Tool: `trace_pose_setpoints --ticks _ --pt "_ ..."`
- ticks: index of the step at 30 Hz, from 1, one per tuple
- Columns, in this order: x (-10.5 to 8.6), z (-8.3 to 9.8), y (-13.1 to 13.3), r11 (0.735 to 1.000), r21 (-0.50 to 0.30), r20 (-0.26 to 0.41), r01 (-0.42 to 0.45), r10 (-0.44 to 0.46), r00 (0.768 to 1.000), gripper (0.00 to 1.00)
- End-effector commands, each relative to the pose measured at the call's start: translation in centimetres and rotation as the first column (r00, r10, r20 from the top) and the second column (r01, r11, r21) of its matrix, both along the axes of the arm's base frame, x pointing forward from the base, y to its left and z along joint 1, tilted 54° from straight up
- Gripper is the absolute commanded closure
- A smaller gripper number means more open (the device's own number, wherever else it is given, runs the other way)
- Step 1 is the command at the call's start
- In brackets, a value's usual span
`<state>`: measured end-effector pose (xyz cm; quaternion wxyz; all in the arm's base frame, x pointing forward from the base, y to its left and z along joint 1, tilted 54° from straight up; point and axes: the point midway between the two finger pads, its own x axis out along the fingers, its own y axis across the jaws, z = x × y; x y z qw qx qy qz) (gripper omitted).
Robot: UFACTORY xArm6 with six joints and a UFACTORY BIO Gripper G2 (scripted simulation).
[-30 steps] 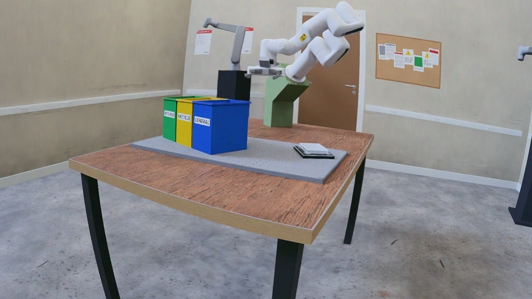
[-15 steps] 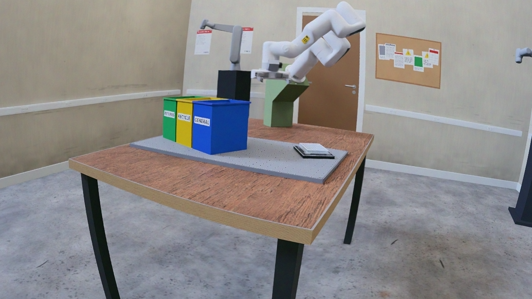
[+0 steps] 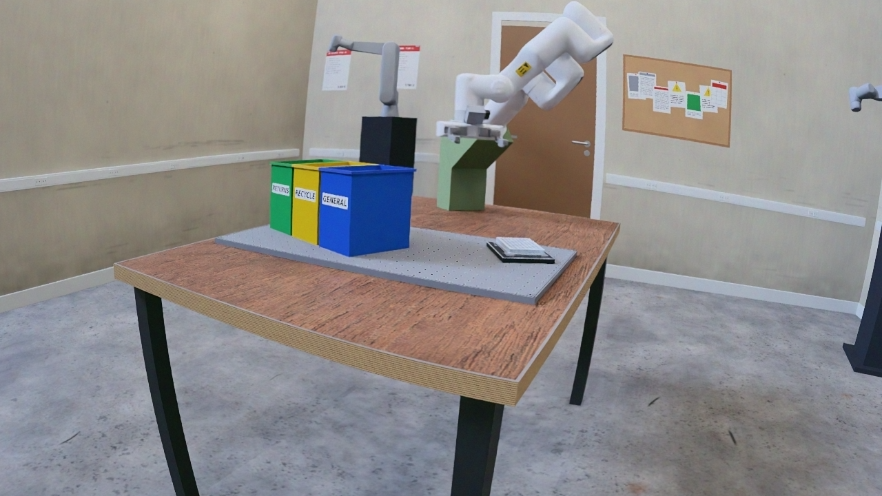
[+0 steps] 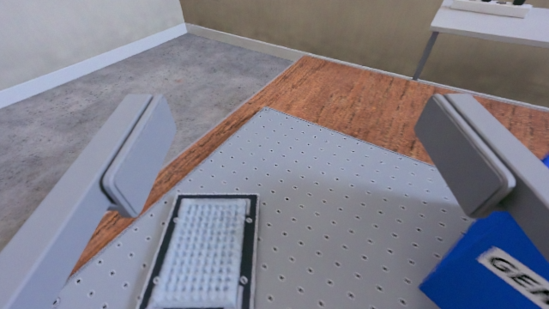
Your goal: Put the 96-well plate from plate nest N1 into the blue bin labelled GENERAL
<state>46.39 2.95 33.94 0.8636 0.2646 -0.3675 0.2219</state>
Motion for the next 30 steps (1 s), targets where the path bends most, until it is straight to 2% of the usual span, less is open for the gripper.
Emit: trace_pose_setpoints --ticks 1,6,8,22,30 --pt "0.2 1.3 1.9 1.000 -0.003 -0.001 0.004 -0.004 1.000 0.63" --pt "0.3 2.7 4.0 1.000 -0.002 -0.001 0.004 -0.004 1.000 0.63" --pt "0.3 2.7 4.0 1.000 -0.002 -0.001 0.004 -0.004 1.000 0.63" --pt "0.6 6.6 9.8 1.000 -0.002 -0.001 0.004 -0.004 1.000 0.63" --pt "0.6 6.6 9.9 1.000 -0.002 -0.001 0.004 -0.004 1.000 0.63"
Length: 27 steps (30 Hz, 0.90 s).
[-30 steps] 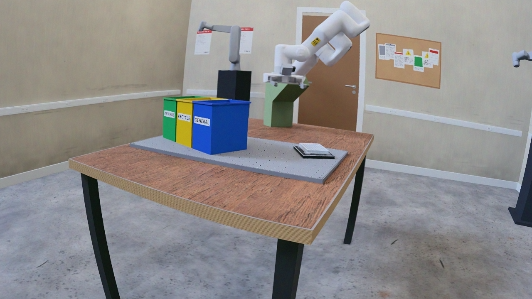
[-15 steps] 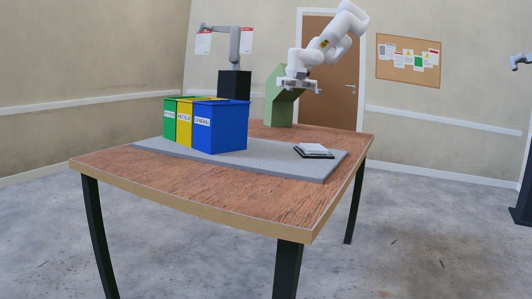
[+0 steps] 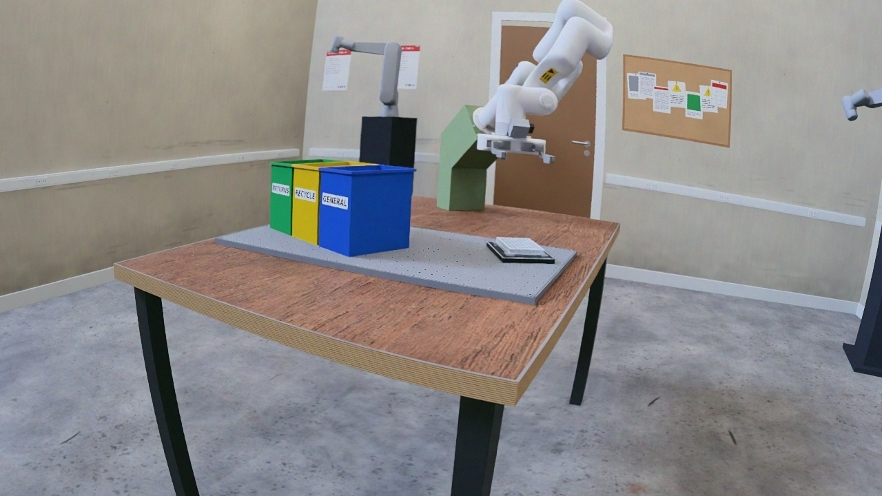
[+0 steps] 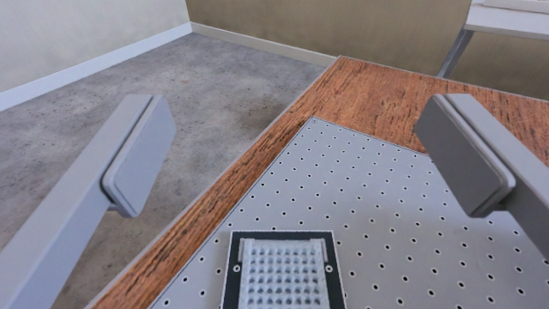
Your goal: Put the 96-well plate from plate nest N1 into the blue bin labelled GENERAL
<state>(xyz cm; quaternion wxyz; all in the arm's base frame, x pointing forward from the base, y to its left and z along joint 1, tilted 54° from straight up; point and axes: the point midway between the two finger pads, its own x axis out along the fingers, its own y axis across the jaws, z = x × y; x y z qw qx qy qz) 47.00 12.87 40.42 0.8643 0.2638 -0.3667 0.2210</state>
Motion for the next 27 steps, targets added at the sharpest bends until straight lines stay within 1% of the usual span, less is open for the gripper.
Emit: trace_pose_setpoints --ticks 1,12,27 --pt "0.0 0.2 0.0 1.000 -0.001 0.001 0.001 -0.001 1.000 0.63" --pt "0.3 -0.1 0.3 1.000 -0.001 0.001 0.001 -0.001 1.000 0.63" --pt "1.6 -1.6 1.9 1.000 0.000 0.001 0.001 -0.001 1.000 0.63"
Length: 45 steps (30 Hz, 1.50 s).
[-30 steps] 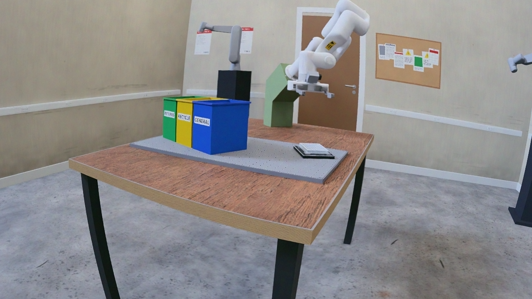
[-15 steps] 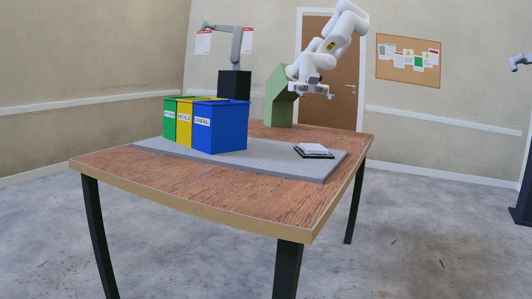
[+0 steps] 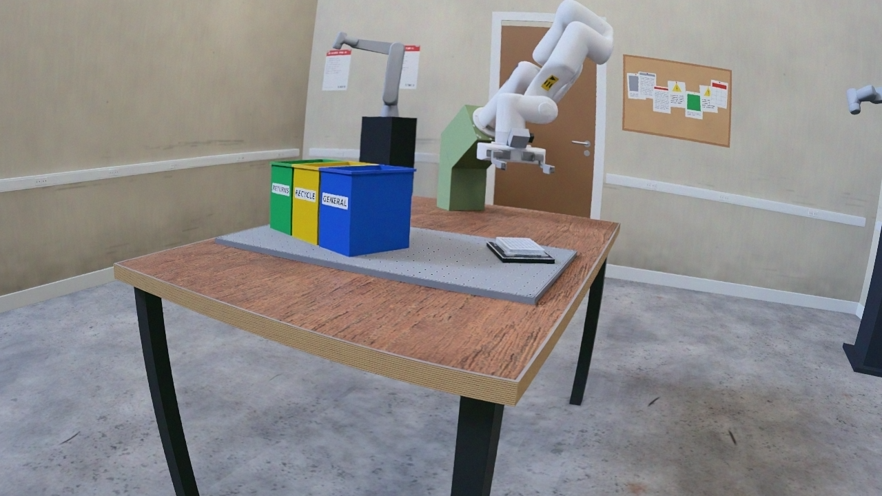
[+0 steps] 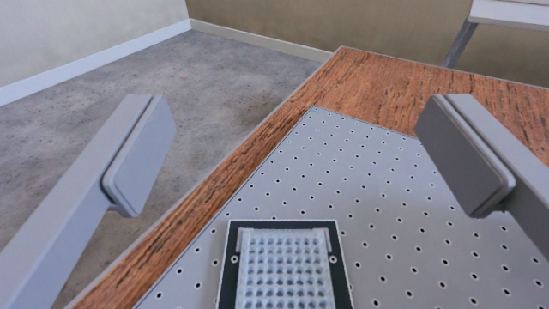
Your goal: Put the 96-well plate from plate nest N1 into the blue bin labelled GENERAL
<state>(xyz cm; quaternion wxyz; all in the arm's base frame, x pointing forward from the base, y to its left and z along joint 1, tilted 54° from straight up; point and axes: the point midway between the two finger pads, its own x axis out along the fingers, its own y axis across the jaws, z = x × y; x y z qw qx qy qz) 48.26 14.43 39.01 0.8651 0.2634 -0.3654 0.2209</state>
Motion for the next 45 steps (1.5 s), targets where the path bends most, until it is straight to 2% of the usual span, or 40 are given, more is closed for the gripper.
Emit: trace_pose_setpoints --ticks 1,45 --pt "0.3 -0.2 0.3 1.000 0.001 0.004 0.001 -0.001 1.000 0.63" --pt "3.7 -4.1 4.3 1.000 0.001 0.003 0.001 -0.001 1.000 0.63"
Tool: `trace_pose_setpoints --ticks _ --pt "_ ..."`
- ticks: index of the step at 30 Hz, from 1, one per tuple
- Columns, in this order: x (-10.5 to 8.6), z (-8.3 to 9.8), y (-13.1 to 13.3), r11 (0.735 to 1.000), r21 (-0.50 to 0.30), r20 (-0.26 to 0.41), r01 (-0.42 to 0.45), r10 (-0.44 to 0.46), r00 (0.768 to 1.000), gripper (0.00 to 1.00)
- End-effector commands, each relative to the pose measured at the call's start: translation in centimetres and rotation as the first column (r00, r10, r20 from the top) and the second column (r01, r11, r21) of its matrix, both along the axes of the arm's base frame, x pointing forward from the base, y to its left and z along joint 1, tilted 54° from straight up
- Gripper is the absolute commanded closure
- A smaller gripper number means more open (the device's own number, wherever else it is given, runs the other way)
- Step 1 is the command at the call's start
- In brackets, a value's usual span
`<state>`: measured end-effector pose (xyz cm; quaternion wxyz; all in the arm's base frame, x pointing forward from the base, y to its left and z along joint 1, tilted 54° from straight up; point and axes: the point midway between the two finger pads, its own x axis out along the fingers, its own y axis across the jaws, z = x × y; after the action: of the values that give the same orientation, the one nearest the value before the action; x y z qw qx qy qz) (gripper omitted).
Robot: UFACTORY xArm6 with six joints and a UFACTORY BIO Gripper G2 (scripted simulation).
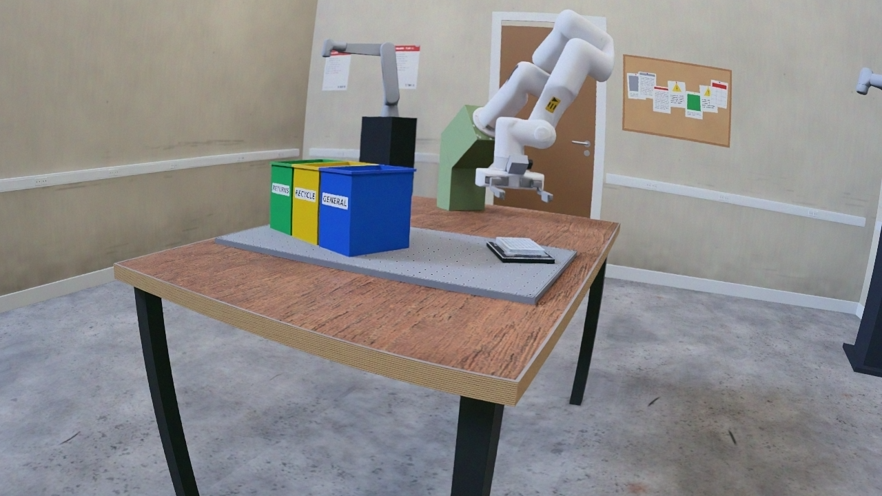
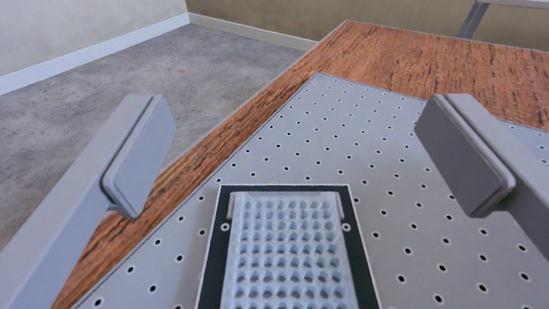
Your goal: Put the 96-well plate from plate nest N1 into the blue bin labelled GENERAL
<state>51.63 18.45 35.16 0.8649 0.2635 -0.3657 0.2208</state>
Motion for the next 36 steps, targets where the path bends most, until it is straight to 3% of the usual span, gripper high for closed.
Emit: trace_pose_setpoints --ticks 1,36 --pt "0.4 -0.3 0.4 1.000 0.001 0.003 0.001 -0.001 1.000 0.63" --pt "3.1 -3.4 3.6 1.000 0.001 0.003 0.001 -0.001 1.000 0.63"
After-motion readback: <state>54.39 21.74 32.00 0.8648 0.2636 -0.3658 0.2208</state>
